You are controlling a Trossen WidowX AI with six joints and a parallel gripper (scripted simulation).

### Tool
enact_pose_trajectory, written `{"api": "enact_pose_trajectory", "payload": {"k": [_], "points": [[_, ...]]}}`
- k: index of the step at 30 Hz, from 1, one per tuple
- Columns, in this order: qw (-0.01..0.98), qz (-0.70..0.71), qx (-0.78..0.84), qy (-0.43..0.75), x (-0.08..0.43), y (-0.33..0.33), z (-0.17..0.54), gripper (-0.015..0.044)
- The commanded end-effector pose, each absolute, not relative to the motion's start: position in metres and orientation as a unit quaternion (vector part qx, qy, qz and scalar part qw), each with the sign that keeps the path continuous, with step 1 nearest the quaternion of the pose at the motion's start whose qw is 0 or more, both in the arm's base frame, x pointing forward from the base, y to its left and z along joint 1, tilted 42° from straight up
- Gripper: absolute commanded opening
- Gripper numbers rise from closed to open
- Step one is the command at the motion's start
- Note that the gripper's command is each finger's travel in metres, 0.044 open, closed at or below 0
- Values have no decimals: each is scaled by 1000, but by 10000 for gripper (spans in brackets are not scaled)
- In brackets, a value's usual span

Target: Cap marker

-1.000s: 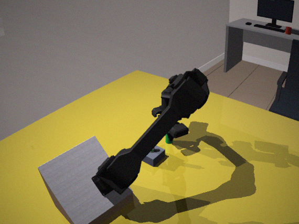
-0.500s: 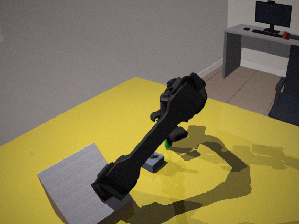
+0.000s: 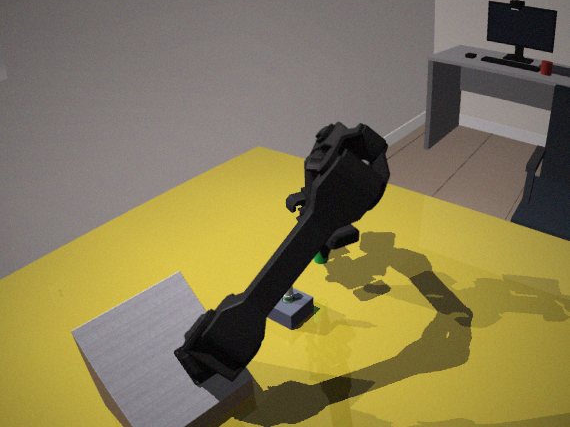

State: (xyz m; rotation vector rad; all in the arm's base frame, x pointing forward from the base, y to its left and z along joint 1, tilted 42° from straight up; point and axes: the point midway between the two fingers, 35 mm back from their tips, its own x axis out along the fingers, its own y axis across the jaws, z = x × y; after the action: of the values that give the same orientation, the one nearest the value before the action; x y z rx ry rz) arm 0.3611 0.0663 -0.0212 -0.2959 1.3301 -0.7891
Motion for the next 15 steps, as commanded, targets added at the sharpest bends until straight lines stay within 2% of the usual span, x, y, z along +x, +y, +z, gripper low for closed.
{"api": "enact_pose_trajectory", "payload": {"k": [1, 15], "points": [[706, -354, -130, 600, 357, 69, -18, 0], [705, -351, -130, 603, 313, 83, 3, 0]]}}
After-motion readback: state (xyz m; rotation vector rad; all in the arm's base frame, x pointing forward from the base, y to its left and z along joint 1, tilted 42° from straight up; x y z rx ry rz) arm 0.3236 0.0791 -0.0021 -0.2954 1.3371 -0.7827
